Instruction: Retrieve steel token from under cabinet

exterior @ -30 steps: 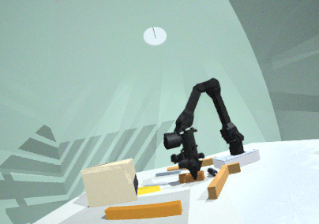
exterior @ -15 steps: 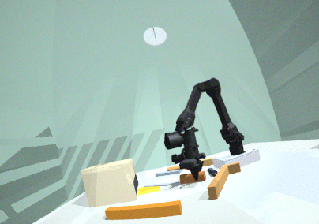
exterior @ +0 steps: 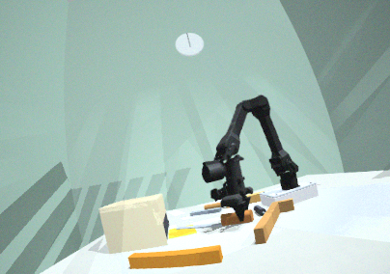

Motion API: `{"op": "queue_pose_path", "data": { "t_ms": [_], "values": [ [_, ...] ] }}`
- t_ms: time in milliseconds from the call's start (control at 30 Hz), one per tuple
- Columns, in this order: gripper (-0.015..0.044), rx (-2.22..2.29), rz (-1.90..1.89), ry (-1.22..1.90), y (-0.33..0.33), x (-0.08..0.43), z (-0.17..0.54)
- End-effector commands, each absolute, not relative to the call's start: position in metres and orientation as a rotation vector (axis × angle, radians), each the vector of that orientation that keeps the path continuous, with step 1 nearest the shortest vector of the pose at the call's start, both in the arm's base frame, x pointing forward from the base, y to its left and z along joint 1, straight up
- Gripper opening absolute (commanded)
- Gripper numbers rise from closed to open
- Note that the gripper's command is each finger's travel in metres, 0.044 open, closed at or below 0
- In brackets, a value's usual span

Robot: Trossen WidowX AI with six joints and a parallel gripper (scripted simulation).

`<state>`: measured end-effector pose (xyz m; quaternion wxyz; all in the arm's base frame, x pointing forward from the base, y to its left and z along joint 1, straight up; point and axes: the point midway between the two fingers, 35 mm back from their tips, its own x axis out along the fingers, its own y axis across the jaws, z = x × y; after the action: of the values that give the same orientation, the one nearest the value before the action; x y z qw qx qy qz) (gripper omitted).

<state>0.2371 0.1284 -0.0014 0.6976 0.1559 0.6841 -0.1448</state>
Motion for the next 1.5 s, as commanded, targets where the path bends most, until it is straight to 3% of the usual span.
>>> {"op": "queue_pose_path", "data": {
  "t_ms": [0,1467],
  "values": [
    [0.0000,0.348,-0.316,1.524,0.134,0.237,0.000],
    [0.0000,0.351,-0.313,1.526,0.183,0.226,0.001]
  ]
}}
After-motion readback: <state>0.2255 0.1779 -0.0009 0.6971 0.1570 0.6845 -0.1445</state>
